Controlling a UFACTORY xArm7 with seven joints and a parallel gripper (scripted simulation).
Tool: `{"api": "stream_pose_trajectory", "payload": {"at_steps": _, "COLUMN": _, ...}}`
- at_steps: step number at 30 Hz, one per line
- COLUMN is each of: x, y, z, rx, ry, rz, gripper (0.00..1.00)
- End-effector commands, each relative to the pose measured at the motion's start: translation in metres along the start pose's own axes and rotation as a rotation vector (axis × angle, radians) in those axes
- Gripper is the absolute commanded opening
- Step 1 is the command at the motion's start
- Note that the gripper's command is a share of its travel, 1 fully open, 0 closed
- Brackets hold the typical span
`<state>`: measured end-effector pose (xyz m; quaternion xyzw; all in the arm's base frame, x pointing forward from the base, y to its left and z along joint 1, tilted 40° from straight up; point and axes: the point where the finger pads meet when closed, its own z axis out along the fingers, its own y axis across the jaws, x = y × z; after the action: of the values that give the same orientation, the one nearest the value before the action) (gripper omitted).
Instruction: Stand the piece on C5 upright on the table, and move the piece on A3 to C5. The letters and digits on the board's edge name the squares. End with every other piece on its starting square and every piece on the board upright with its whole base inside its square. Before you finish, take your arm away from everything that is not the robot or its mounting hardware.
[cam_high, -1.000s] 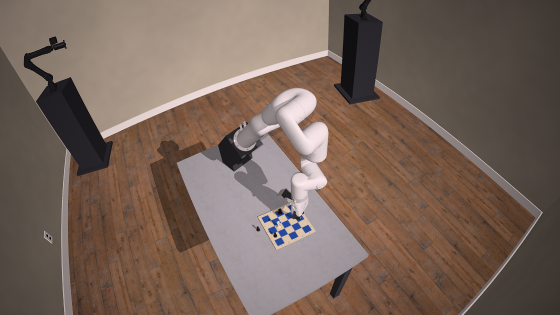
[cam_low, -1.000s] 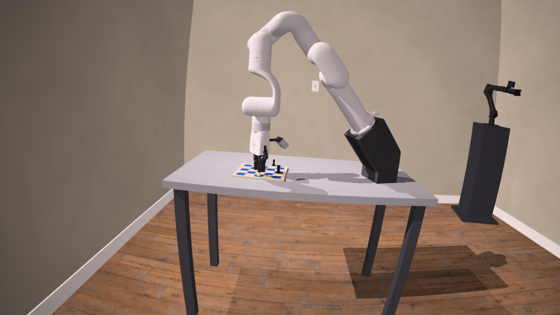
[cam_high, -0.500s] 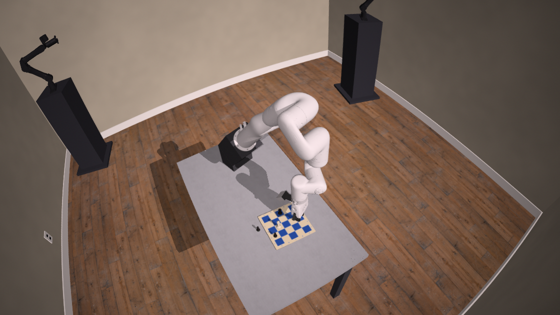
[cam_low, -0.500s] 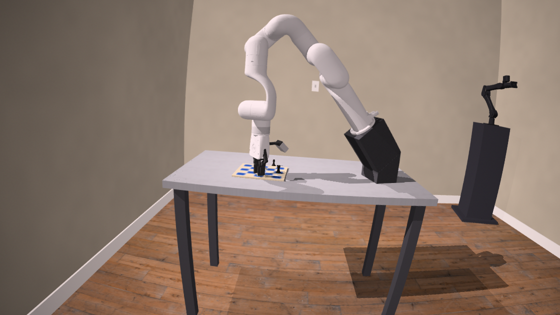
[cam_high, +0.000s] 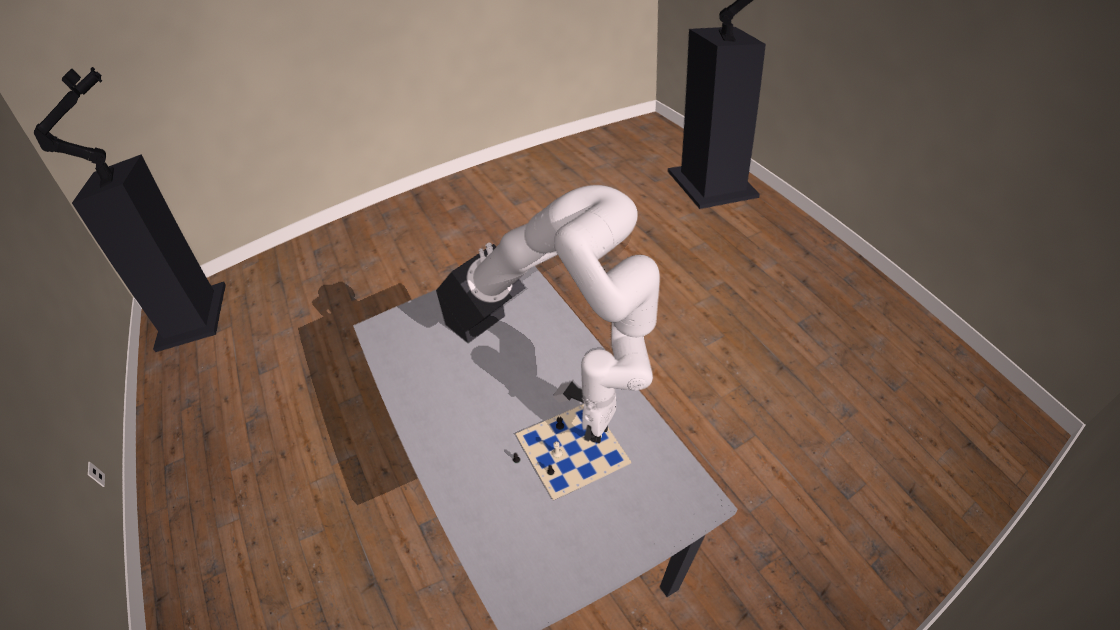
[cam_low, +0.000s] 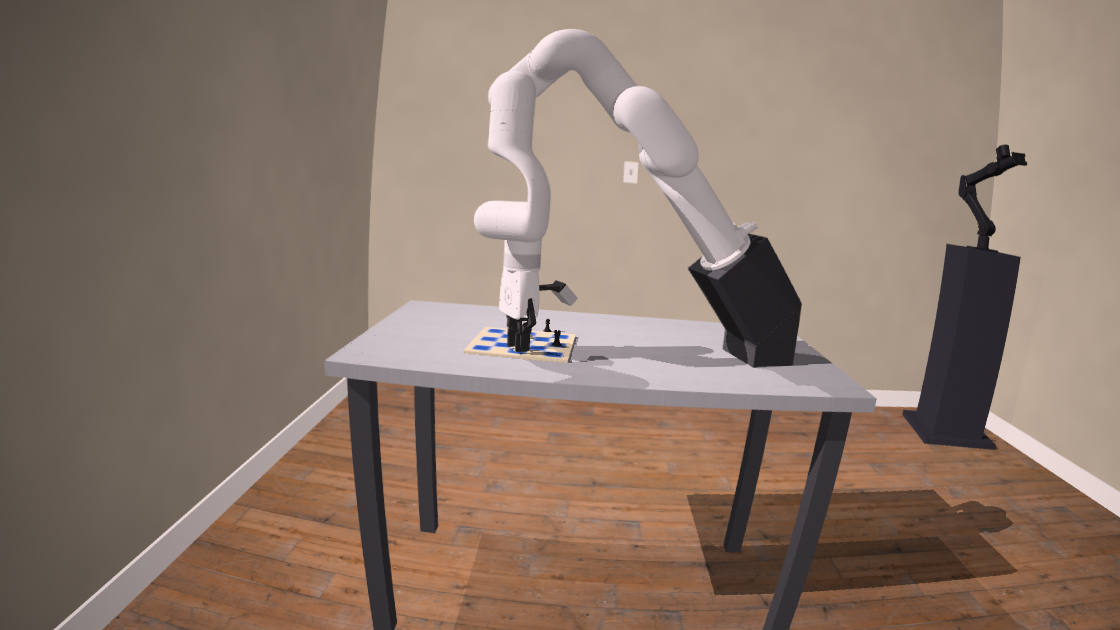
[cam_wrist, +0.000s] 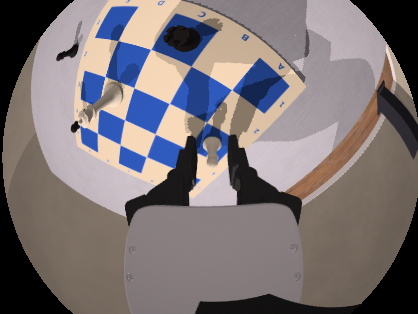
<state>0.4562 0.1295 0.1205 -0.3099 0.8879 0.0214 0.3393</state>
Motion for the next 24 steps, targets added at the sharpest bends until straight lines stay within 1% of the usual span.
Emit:
{"api": "stream_pose_trajectory", "payload": {"at_steps": 1, "x": -0.0008, "y": -0.0005, "z": -0.0005, "rx": 0.002, "ry": -0.002, "rz": 0.0, "gripper": 0.34}}
{"api": "stream_pose_trajectory", "payload": {"at_steps": 17, "x": -0.0008, "y": -0.0005, "z": -0.0005, "rx": 0.002, "ry": -0.002, "rz": 0.0, "gripper": 0.34}}
{"api": "stream_pose_trajectory", "payload": {"at_steps": 18, "x": -0.0008, "y": -0.0005, "z": -0.0005, "rx": 0.002, "ry": -0.002, "rz": 0.0, "gripper": 0.0}}
{"api": "stream_pose_trajectory", "payload": {"at_steps": 24, "x": -0.0008, "y": -0.0005, "z": -0.0005, "rx": 0.002, "ry": -0.002, "rz": 0.0, "gripper": 0.0}}
